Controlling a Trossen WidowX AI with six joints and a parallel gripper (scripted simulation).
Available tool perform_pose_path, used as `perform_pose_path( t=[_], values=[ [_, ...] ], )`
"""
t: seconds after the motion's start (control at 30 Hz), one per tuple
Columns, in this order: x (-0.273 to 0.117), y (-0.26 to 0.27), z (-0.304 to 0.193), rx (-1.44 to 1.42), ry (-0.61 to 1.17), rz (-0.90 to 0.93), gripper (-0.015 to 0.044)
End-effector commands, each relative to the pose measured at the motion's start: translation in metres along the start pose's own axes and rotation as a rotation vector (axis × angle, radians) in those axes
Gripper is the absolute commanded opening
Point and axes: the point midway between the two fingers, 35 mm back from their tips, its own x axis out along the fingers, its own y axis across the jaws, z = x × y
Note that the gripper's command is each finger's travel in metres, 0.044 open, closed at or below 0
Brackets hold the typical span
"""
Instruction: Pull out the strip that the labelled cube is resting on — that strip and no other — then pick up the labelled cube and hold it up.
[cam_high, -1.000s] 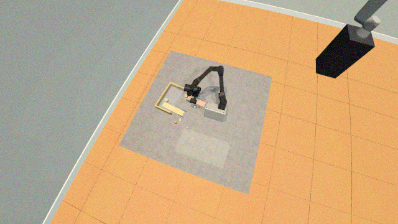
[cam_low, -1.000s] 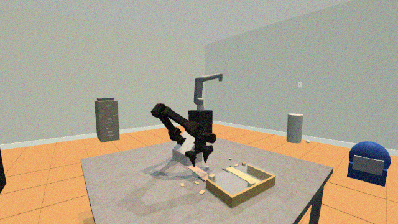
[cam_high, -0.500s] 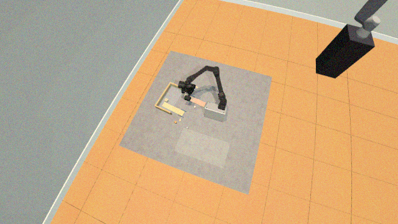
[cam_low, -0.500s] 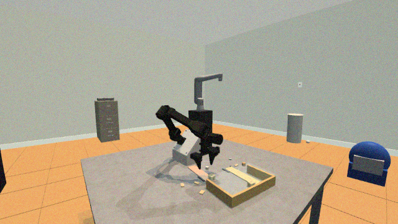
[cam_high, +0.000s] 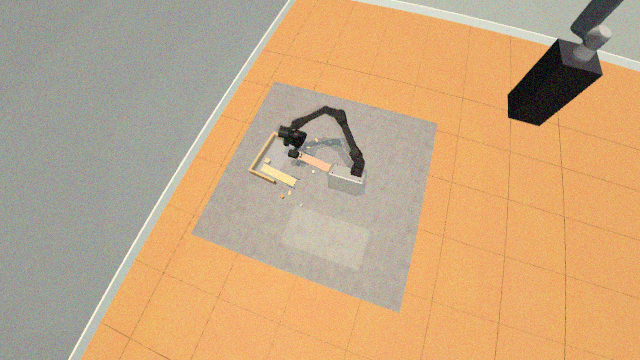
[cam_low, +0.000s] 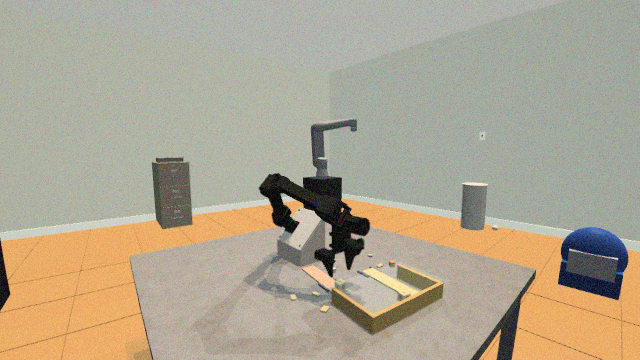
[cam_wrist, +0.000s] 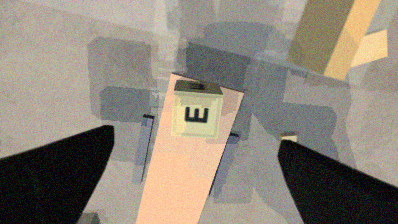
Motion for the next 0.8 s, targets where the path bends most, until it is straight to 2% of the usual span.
perform_pose_path(
  t=[0.0, 0.1, 0.13, 0.77],
  values=[
    [0.005, 0.000, 0.002, -0.009, 0.007, -0.003, 0.0335],
    [0.010, 0.000, 0.002, -0.009, 0.007, -0.003, 0.0256],
    [0.012, 0.000, 0.002, -0.009, 0.007, -0.003, 0.0250],
    [0.043, 0.000, 0.002, -0.009, 0.007, -0.005, 0.0250]
  ],
)
